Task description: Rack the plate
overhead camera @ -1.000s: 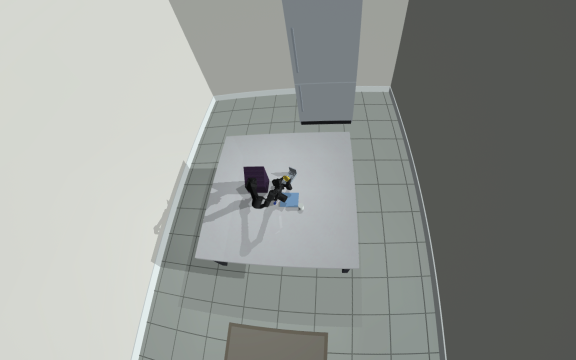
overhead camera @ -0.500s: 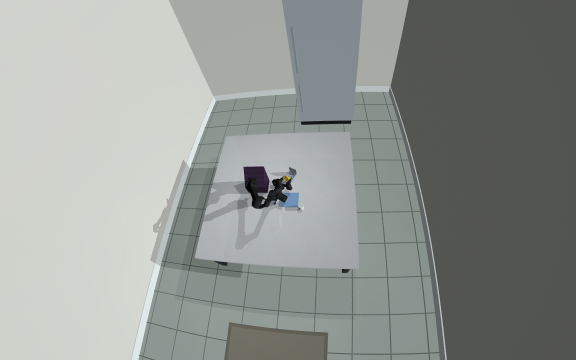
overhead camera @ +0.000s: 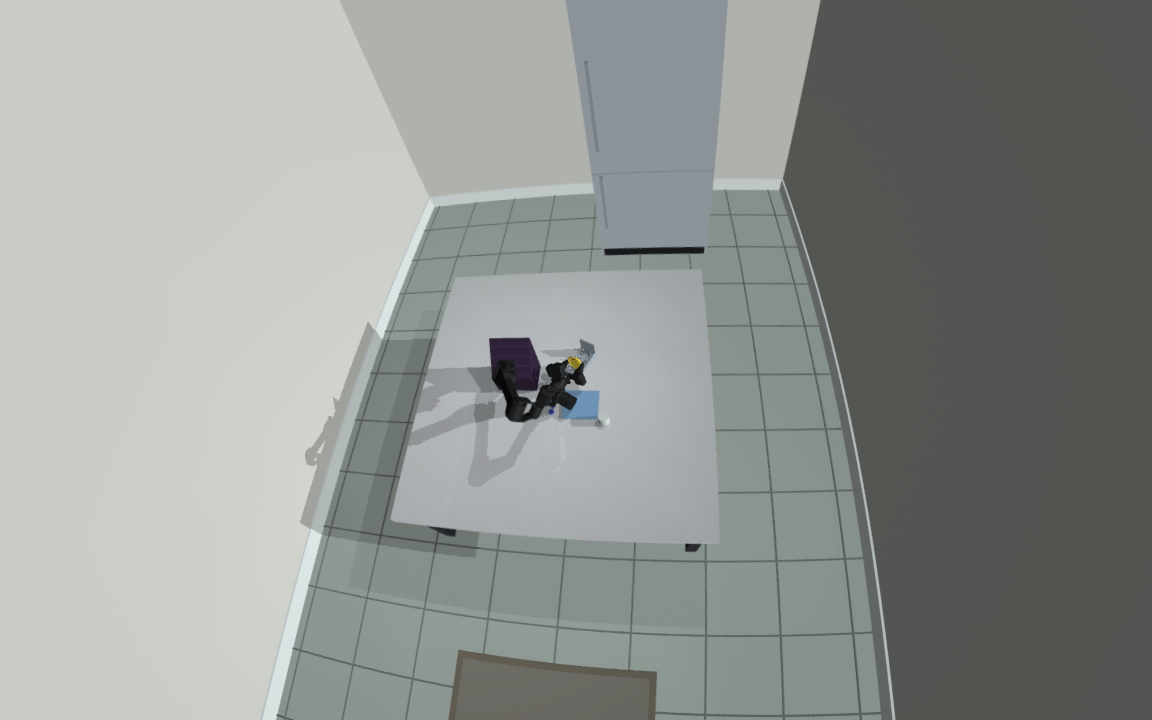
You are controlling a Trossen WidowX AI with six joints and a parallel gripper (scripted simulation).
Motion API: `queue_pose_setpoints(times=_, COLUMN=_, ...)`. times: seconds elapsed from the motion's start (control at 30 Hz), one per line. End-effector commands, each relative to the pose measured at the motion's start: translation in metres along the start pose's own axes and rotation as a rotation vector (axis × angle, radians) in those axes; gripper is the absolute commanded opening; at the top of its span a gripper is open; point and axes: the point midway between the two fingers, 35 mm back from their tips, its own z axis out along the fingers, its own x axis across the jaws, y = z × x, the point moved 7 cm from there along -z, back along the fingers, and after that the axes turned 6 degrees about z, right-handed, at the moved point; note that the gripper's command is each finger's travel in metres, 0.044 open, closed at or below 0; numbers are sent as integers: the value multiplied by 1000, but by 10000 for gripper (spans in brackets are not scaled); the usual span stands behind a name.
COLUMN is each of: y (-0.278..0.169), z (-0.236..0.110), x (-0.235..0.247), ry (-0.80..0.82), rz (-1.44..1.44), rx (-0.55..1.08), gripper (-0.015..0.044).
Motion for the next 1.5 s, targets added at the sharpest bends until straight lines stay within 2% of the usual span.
queue_pose_setpoints(times=0.0, y=0, z=0, x=0, ry=0, rz=0, rx=0, gripper=400)
queue_pose_setpoints(times=0.27, y=12, z=-3, x=-4, ry=7, rz=-2, rx=-4, gripper=400)
queue_pose_setpoints(times=0.5, y=56, z=-11, x=-17, ry=19, rz=-1, rx=-6, gripper=400)
queue_pose_setpoints(times=0.7, y=109, z=-19, x=-28, ry=2, rz=14, rx=-12, gripper=400)
queue_pose_setpoints(times=1.0, y=111, z=-17, x=-35, ry=20, rz=59, rx=7, gripper=400)
queue_pose_setpoints(times=1.47, y=125, z=-8, x=-36, ry=161, rz=447, rx=244, gripper=400)
